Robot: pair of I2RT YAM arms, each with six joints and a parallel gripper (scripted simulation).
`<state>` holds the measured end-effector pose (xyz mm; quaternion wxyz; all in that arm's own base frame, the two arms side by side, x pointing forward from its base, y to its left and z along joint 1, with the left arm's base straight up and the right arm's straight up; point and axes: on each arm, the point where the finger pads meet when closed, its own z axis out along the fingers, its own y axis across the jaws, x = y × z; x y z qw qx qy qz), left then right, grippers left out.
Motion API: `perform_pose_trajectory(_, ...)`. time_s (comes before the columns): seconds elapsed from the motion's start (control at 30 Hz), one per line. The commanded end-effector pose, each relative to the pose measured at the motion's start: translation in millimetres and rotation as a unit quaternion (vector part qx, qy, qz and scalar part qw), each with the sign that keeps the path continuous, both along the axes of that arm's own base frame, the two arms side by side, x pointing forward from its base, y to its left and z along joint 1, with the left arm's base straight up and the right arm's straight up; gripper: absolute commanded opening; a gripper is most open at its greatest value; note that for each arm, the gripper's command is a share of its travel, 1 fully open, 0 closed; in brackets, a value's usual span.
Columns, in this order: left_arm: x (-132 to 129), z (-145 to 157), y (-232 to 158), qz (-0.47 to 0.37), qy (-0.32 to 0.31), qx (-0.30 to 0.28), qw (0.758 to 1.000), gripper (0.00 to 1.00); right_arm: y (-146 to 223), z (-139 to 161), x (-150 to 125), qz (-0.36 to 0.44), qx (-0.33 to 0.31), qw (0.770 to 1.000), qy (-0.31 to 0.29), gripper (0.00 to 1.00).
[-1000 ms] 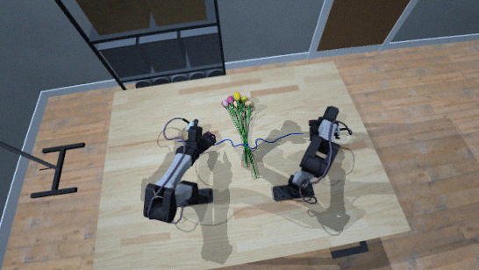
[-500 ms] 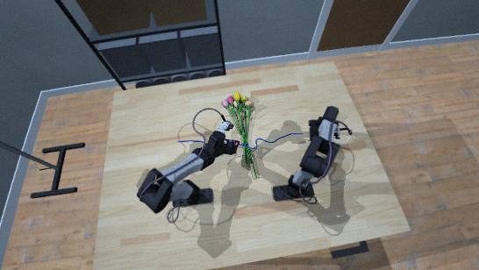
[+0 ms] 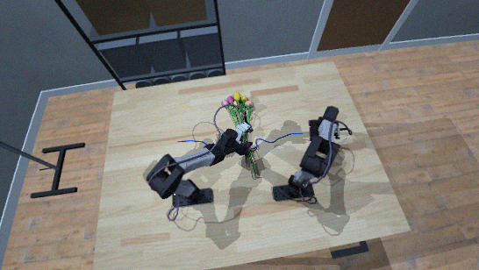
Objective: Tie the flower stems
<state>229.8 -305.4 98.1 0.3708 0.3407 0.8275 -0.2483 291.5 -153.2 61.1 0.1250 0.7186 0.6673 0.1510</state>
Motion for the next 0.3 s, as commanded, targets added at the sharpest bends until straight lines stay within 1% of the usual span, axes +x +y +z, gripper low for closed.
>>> perform_pose_trajectory(0.0, 5.6, 19.5, -18.1, -0.018, -0.025, -0.023, 0.999, 0.65, 0.3, 5.3, 1.9, 0.005, -0.004, 1.000, -0.003, 0.65)
perform_pose_trajectory(0.27, 6.0, 21.5, -16.7, -0.016, -0.027, -0.023, 0.999, 0.65, 0.3, 5.3, 1.9, 0.005, -0.004, 1.000, -0.003, 0.65)
